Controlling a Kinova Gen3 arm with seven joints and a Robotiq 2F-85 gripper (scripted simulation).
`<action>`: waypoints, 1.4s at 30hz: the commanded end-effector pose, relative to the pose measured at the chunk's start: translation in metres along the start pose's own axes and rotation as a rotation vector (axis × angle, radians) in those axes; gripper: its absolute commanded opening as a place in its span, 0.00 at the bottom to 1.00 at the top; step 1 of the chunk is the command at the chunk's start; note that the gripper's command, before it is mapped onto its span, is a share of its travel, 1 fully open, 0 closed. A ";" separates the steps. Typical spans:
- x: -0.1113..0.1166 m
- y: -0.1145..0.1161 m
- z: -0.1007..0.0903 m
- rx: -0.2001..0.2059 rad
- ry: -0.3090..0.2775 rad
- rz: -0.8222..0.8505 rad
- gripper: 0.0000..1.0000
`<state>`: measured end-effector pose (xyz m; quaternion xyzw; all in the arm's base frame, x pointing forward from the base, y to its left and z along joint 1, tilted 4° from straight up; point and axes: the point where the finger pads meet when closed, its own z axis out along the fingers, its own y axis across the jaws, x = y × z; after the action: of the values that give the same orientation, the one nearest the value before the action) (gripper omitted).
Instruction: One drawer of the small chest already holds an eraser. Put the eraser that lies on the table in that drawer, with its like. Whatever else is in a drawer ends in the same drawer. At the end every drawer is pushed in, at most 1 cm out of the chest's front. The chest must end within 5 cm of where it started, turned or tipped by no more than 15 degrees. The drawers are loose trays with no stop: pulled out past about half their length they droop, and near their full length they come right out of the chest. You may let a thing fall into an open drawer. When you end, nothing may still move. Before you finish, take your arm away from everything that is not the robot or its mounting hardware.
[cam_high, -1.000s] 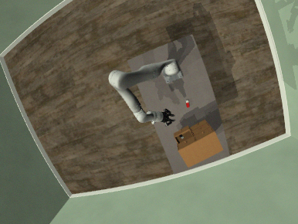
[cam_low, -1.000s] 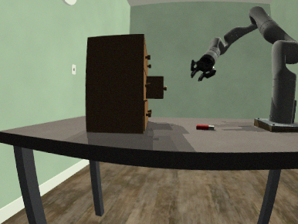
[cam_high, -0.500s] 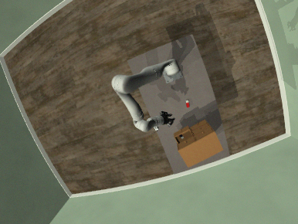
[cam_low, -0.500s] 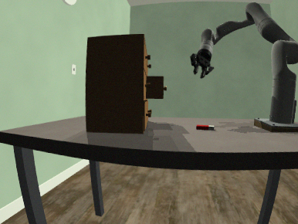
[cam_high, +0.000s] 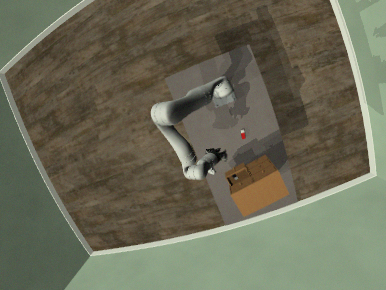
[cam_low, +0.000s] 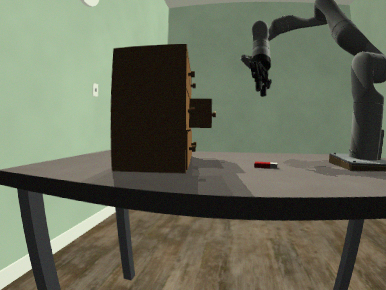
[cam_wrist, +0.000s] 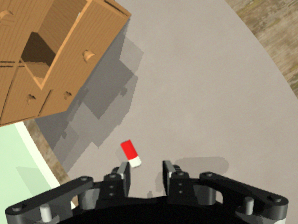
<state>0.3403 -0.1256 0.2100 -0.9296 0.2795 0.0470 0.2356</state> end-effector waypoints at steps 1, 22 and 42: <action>-0.001 -0.004 -0.003 -0.039 0.003 -0.067 0.33; -0.014 -0.001 -0.020 -0.298 0.009 -0.520 0.33; -0.019 0.000 -0.027 -0.411 0.012 -0.718 0.33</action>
<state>0.3236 -0.1282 0.2373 -0.9961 -0.0730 0.0119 0.0490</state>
